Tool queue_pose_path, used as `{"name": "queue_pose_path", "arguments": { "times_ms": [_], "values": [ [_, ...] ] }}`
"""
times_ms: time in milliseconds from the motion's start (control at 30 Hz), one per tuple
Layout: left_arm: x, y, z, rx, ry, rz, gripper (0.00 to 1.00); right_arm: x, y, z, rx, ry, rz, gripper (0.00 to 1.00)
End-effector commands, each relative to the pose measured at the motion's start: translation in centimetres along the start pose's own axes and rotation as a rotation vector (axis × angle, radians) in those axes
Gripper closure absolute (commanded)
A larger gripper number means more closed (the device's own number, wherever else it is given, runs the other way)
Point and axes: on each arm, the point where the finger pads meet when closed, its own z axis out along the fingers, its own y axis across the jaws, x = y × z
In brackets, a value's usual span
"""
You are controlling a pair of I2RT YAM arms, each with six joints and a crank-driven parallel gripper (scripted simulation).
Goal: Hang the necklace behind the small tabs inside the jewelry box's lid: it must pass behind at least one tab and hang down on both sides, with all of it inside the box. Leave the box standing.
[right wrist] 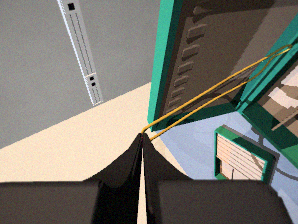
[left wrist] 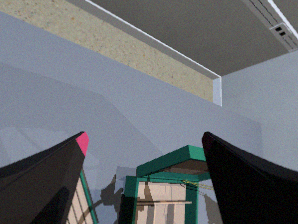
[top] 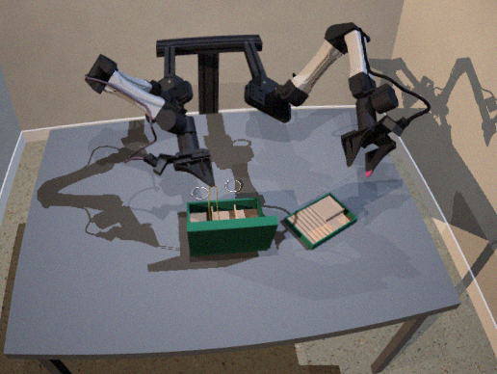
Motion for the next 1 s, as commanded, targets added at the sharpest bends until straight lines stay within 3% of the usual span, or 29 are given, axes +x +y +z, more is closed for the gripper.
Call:
{"name": "queue_pose_path", "arguments": {
  "times_ms": [0, 433, 533, 567, 700, 967],
  "values": [
    [-3.3, -0.1, -0.6, 0.01, -0.083, -0.002, 0.0, 0.1, 2.7, 0.4, -0.042, -0.076, 0.064, 1.0],
    [-3.3, -0.1, -0.6, 0.01, -0.083, -0.002, 0.0, 2.2, 3.4, 1.4, -0.023, -0.181, 0.114, 1.0],
    [-3.3, -0.1, -0.6, 0.01, -0.083, -0.002, 0.0, 2.4, 3.6, 1.4, -0.034, -0.159, 0.107, 1.0],
    [-3.3, -0.1, -0.6, 0.01, -0.083, -0.002, 0.0, 4.2, 3.4, 0.9, -0.043, -0.109, 0.077, 1.0],
    [-3.3, -0.1, -0.6, 0.01, -0.083, -0.002, 0.0, 2.6, 4.2, 1.2, -0.049, -0.133, 0.103, 1.0],
    [-3.3, -0.1, -0.6, 0.01, -0.083, -0.002, 0.0, 2.6, 3.5, 1.3, -0.023, -0.128, 0.087, 1.0]
  ]
}}
